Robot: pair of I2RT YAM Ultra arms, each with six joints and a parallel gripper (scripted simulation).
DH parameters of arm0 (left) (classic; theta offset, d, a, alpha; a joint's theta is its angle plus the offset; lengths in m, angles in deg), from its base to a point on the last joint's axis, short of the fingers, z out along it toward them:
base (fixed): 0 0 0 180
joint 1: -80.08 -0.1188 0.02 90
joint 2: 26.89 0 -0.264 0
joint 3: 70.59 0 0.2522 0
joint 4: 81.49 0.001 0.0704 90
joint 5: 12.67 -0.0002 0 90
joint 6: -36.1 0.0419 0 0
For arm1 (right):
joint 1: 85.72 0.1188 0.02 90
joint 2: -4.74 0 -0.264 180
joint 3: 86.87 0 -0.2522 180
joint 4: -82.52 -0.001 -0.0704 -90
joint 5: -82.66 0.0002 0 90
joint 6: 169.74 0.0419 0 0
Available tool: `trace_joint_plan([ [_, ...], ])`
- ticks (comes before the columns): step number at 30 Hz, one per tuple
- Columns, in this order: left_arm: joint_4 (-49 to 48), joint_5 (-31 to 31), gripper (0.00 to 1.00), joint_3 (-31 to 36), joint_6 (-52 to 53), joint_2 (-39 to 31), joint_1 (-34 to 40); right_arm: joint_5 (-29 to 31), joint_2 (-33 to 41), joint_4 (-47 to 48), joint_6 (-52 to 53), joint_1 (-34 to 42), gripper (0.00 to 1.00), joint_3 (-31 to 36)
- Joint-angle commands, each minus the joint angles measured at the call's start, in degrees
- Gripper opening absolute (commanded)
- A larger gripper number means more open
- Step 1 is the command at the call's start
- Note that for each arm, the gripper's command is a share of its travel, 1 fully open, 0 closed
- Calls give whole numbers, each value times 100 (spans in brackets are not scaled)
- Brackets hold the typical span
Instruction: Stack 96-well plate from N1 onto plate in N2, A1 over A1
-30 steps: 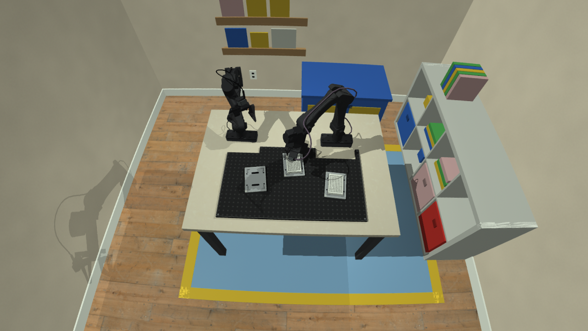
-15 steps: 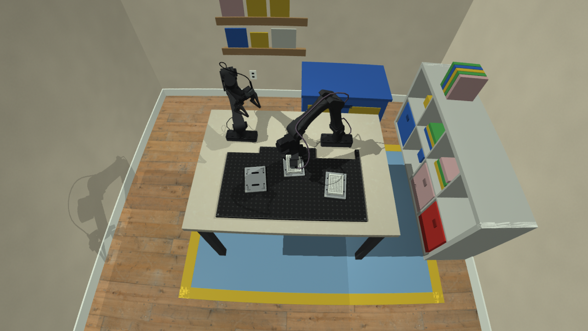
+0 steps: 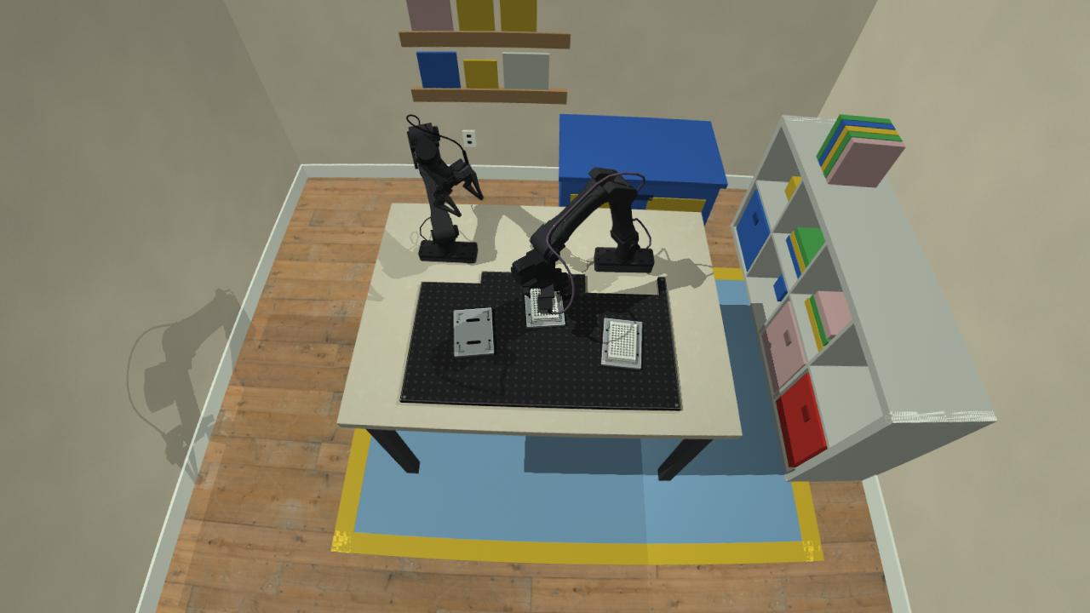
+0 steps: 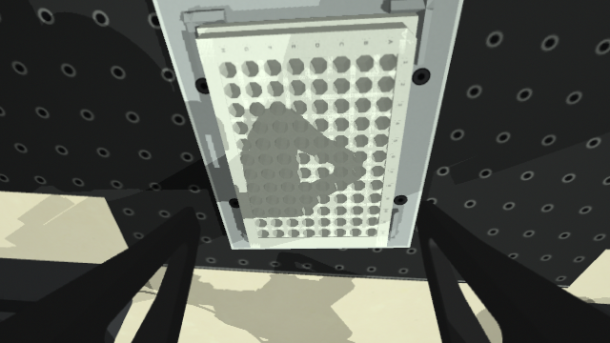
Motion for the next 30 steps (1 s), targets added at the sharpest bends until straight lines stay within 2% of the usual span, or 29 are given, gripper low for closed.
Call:
trace_joint_plan([
  [1,-217,7,100,93,-39,17,-10,-77,14,-76,-66,6,100,-164],
  [30,-970,7,100,503,-38,324,-10,-80,14,-77,-69,3,100,-164],
])
